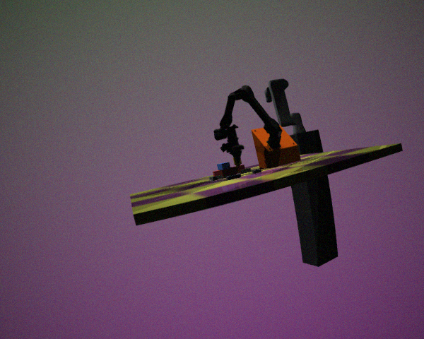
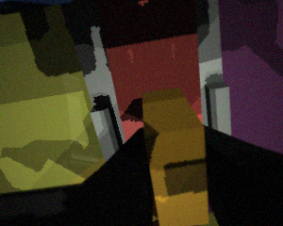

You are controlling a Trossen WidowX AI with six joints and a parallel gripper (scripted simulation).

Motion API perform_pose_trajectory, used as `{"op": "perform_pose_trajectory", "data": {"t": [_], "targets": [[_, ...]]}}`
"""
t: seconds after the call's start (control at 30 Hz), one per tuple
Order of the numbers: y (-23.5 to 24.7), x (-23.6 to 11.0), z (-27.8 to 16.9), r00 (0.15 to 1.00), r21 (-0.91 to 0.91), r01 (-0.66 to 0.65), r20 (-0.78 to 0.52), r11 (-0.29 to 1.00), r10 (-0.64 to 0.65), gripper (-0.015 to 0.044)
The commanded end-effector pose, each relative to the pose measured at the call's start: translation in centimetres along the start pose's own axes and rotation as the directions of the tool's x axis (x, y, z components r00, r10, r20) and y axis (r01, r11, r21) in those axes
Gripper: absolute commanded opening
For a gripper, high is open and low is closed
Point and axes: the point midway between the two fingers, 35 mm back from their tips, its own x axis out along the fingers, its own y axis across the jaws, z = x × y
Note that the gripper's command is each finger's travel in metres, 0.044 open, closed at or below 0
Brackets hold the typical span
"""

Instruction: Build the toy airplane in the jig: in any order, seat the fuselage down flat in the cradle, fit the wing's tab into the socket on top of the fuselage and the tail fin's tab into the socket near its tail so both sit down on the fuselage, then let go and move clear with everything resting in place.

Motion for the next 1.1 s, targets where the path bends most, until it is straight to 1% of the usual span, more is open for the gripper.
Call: {"op": "perform_pose_trajectory", "data": {"t": [0.0,0.23,0.5,0.53,0.67,0.7,1.07], "targets": [[0.0,0.0,0.0,1.0,0.001,0.0,0.0,1.0,0.0,0.0079],[0.0,0.0,0.0,1.0,0.001,0.0,0.0,1.0,0.0,0.026],[0.0,-0.3,0.0,1.0,0.001,0.0,0.0,1.0,0.0,0.026],[-0.1,-1.2,0.2,1.0,0.002,0.001,0.0,1.0,-0.001,0.026],[-0.2,-8.0,0.2,1.0,0.006,0.002,-0.004,1.0,-0.002,0.026],[-0.1,-9.0,0.1,1.0,0.006,0.002,-0.005,1.0,-0.002,0.026],[-0.4,-9.3,0.5,1.0,0.006,0.002,-0.005,1.0,-0.001,0.026]]}}
